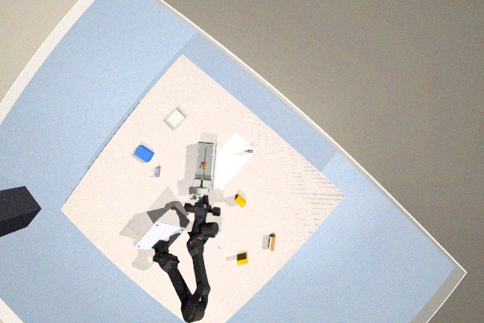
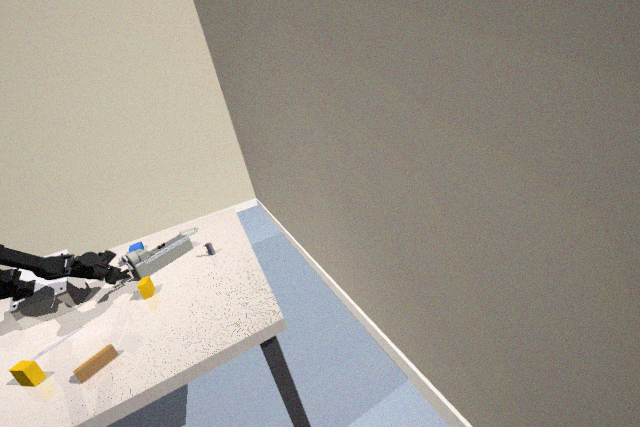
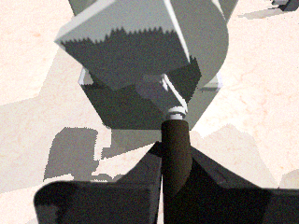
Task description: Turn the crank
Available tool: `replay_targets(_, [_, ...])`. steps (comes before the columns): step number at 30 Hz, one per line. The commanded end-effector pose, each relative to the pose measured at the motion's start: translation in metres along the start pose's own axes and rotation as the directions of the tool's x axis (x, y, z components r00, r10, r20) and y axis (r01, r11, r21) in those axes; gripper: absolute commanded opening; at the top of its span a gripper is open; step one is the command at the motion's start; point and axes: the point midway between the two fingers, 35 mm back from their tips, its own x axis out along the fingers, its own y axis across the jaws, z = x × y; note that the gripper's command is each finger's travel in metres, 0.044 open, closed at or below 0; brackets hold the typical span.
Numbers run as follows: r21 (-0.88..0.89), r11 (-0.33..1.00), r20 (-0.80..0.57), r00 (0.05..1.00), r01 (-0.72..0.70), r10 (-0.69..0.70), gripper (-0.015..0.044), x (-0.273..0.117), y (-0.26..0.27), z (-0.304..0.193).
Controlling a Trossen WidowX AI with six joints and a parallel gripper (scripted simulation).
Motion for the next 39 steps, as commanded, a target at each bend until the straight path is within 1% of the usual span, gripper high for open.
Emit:
replay_targets(1, [0.0,1.0,-0.011,1.0,-0.022,0.022,0.0,0.0032,0.0081,-0.0031])
replay_targets(39, [0.0,1.0,-0.011,1.0,-0.023,0.023,0.0,0.0039,0.0131,-0.0039])
